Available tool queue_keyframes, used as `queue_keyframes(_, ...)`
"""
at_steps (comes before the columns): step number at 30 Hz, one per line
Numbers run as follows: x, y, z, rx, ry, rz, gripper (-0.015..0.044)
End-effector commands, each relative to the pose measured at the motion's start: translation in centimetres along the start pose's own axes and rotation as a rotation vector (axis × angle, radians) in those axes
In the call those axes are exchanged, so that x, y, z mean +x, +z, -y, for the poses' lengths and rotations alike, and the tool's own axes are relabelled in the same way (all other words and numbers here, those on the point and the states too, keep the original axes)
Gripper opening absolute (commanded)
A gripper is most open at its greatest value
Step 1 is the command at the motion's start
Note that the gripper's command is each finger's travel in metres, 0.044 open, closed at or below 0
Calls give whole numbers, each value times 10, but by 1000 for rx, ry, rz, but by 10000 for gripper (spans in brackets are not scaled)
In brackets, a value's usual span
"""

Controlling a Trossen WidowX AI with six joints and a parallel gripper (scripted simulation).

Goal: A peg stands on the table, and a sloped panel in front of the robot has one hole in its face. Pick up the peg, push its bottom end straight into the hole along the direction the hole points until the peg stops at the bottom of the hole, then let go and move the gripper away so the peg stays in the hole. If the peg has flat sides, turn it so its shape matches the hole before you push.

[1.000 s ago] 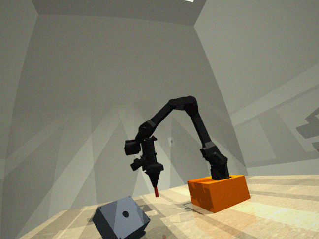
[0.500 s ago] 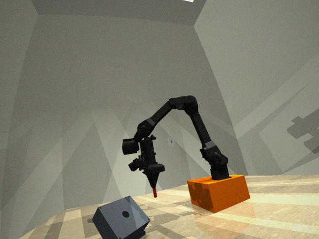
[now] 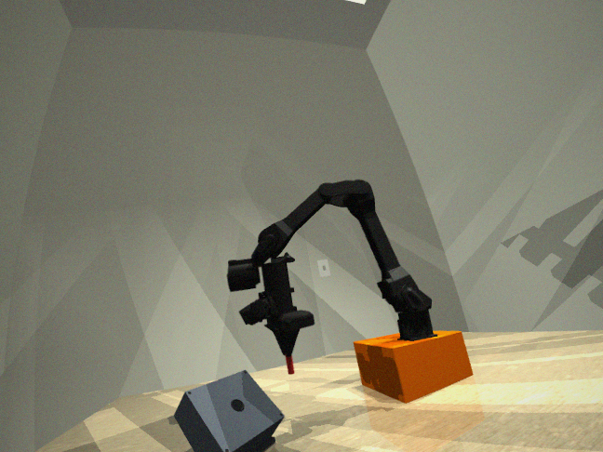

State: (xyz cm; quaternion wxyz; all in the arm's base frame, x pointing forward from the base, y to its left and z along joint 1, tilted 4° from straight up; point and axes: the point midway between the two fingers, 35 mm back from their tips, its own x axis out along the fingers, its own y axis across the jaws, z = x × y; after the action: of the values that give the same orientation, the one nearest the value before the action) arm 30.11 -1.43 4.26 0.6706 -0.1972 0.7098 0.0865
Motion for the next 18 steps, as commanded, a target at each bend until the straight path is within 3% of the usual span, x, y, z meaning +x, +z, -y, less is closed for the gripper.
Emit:
queue_keyframes(1, -2, 4, -1, -30, -19, 2, 0)
queue_keyframes(18, -7, 16, -15, -159, -82, 1, 0)
